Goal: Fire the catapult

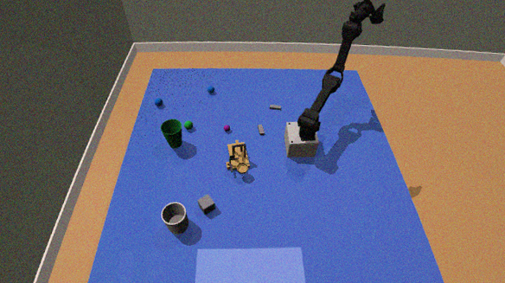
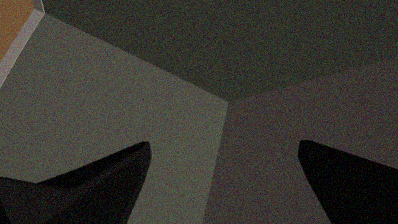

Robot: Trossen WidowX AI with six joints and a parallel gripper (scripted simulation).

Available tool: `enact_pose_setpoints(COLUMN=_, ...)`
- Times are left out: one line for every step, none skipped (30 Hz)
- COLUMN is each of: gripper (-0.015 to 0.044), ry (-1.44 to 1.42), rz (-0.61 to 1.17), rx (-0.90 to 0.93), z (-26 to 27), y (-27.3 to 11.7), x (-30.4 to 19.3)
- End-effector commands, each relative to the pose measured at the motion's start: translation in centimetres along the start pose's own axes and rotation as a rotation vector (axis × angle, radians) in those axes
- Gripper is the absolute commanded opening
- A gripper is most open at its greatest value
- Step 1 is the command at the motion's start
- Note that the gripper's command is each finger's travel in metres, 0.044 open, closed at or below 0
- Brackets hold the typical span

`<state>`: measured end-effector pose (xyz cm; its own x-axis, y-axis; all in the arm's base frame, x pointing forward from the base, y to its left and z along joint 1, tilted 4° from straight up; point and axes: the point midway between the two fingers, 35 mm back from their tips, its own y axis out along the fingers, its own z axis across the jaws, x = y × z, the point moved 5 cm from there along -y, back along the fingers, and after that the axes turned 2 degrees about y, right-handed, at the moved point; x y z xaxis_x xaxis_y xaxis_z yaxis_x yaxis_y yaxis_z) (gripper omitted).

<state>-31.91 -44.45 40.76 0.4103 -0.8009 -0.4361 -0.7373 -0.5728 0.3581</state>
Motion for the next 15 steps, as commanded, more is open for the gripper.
enact_pose_setpoints(gripper=0.0426, ry=0.002, rz=0.003, rx=-0.004, z=-0.1, y=0.0, x=-0.2)
enact_pose_setpoints(gripper=0.0440, ry=0.007, rz=0.014, rx=-0.015, z=-0.5, y=0.0, x=-0.7)
enact_pose_setpoints(gripper=0.0440, ry=0.017, rz=0.031, rx=-0.035, z=-1.2, y=-0.1, x=-1.5)
enact_pose_setpoints(gripper=0.0440, ry=0.027, rz=0.052, rx=-0.058, z=-1.9, y=-0.2, x=-2.6)
enact_pose_setpoints(gripper=0.0440, ry=0.038, rz=0.073, rx=-0.082, z=-2.7, y=-0.4, x=-3.6)
enact_pose_setpoints(gripper=0.0440, ry=0.048, rz=0.093, rx=-0.106, z=-3.4, y=-0.6, x=-4.6)
enact_pose_setpoints(gripper=0.0440, ry=0.058, rz=0.114, rx=-0.130, z=-4.2, y=-0.8, x=-5.6)
enact_pose_setpoints(gripper=0.0440, ry=0.067, rz=0.134, rx=-0.154, z=-5.0, y=-1.0, x=-6.6)
enact_pose_setpoints(gripper=0.0440, ry=0.076, rz=0.152, rx=-0.176, z=-5.6, y=-1.3, x=-7.5)
enact_pose_setpoints(gripper=0.0440, ry=0.083, rz=0.168, rx=-0.195, z=-6.2, y=-1.5, x=-8.3)
enact_pose_setpoints(gripper=0.0440, ry=0.087, rz=0.189, rx=-0.214, z=-6.8, y=-1.8, x=-9.3)
enact_pose_setpoints(gripper=0.0440, ry=0.091, rz=0.211, rx=-0.234, z=-7.5, y=-2.1, x=-10.3)
enact_pose_setpoints(gripper=0.0440, ry=0.095, rz=0.234, rx=-0.256, z=-8.2, y=-2.6, x=-11.4)
enact_pose_setpoints(gripper=0.0440, ry=0.100, rz=0.258, rx=-0.279, z=-8.9, y=-3.0, x=-12.5)
enact_pose_setpoints(gripper=0.0440, ry=0.104, rz=0.282, rx=-0.302, z=-9.6, y=-3.5, x=-13.5)
